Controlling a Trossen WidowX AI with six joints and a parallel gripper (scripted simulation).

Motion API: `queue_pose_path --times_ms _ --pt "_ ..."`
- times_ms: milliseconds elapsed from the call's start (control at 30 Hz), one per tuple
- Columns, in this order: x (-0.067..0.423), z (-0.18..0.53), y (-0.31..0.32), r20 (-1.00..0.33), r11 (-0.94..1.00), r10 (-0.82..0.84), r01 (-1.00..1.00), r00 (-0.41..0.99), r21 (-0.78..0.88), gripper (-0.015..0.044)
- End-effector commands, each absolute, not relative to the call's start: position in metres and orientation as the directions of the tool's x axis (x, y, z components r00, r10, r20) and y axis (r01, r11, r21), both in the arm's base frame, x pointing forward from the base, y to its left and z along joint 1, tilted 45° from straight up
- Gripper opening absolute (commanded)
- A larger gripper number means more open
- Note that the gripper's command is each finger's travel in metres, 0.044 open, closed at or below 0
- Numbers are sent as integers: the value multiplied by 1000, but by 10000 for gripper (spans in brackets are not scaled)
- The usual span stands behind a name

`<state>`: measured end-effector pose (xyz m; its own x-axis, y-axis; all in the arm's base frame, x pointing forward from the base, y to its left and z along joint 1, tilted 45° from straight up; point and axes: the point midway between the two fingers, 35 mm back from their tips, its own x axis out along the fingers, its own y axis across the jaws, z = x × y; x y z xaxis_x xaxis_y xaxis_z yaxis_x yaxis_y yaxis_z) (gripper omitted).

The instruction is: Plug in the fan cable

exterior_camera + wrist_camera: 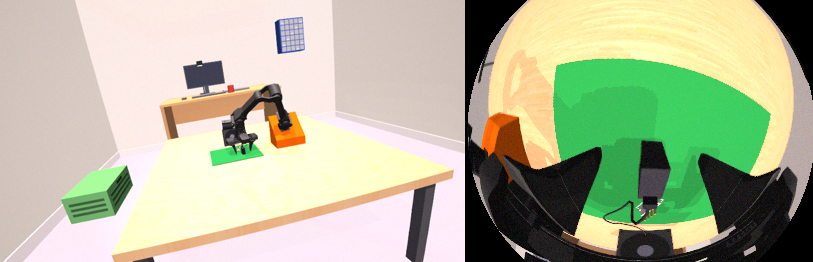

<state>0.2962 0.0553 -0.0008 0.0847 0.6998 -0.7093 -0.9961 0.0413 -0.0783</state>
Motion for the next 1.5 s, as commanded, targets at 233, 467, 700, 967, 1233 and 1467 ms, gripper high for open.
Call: queue_pose_path --times_ms 233,467,700,967,1233,1467 --pt "296 0 55 -709 41 700 -996 86 -79 177" --pt "296 0 55 -709 41 700 -996 86 -79 0" --pt "294 26 27 -710 45 700 -996 83 -73 0" --pt "294 30 16 -709 61 700 -997 83 -55 0" --pt "302 -6 -22 -713 246 696 -961 83 128 0" --pt "302 -28 -43 -712 343 698 -911 84 229 0"
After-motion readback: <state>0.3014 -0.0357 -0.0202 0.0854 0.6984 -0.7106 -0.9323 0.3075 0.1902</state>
